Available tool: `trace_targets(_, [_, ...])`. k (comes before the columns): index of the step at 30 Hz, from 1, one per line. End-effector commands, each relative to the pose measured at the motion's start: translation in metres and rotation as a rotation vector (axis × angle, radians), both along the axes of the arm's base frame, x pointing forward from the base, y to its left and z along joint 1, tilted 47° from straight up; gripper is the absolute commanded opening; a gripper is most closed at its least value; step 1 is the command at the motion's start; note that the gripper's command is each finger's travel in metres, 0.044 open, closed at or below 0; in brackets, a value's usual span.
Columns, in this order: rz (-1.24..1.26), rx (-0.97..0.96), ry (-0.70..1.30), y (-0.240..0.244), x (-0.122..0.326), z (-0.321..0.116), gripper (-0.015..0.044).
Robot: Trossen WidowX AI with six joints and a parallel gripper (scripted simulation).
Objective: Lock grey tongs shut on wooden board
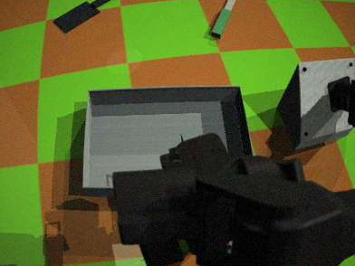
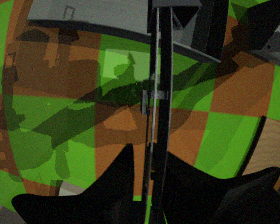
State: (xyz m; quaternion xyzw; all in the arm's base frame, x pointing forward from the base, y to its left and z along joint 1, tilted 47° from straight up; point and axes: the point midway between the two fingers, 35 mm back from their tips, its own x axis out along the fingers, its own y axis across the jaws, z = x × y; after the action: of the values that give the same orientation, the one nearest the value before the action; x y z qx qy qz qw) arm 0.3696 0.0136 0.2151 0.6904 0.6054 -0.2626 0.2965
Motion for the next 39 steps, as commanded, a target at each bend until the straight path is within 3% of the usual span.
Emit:
trace_targets(1, [0.048,-0.002,-0.057,0.016,-0.012,0.016,-0.0150])
trace_targets(24, [0.345,-0.012,-0.346,0.095,-0.106,0.084,-0.0150])
trace_targets(39, [0.466,-0.064,-0.332,0.128,-0.133,0.081,-0.0150])
